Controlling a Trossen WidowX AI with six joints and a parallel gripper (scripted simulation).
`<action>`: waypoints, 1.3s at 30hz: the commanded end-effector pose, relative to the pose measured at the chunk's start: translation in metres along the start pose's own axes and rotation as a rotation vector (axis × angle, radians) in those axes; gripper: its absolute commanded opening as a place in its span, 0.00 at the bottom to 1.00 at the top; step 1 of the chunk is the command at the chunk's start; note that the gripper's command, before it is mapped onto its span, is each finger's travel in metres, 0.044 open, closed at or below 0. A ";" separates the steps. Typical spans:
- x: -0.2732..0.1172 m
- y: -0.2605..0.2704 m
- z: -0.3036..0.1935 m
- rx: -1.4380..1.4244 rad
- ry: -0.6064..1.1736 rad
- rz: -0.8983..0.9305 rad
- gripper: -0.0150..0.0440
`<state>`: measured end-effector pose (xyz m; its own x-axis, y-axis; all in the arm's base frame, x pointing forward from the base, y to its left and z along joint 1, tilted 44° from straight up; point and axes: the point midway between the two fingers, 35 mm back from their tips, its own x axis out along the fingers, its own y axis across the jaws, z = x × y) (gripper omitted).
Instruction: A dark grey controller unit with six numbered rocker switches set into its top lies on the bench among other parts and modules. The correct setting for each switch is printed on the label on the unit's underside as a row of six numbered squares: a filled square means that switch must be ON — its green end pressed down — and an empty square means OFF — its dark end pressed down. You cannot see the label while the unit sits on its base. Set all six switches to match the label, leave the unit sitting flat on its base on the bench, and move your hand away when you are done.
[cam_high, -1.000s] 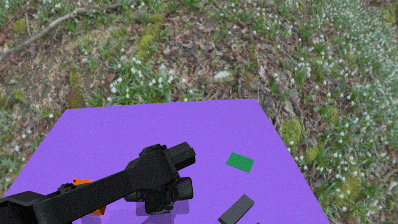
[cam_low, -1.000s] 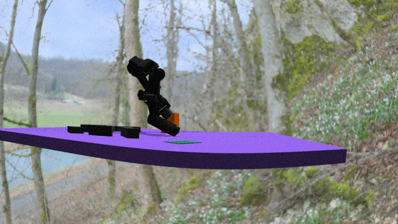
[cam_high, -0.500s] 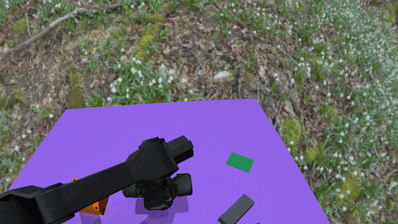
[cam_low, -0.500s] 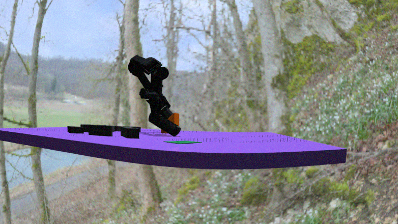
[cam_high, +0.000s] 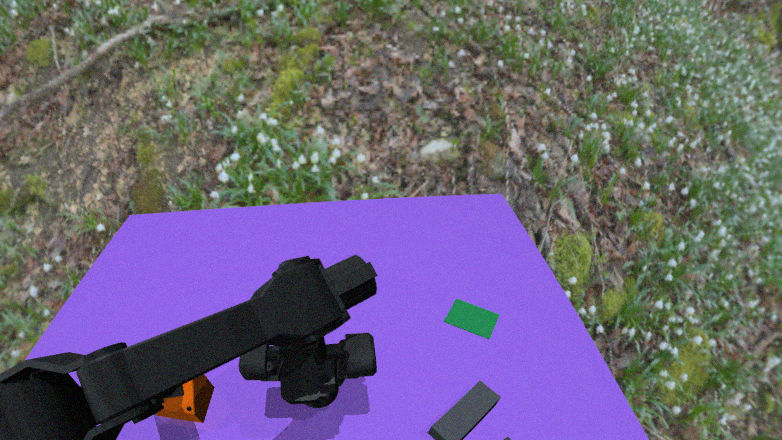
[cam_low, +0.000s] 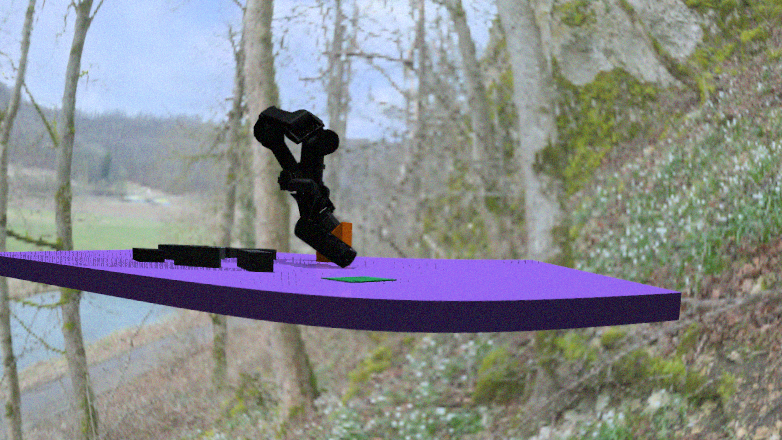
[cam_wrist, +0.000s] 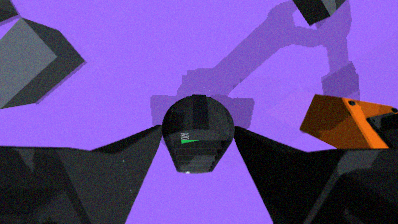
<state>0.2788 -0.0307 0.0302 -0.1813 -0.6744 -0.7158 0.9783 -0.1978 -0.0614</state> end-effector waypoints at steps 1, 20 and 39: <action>-0.005 0.002 -0.004 0.001 -0.004 0.007 0.82; -0.013 0.002 -0.016 0.001 -0.034 0.007 0.82; -0.021 0.002 -0.030 0.001 -0.070 0.007 0.82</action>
<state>0.2837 -0.0014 0.0243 -0.1899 -0.7203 -0.6672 0.9782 -0.1969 -0.0658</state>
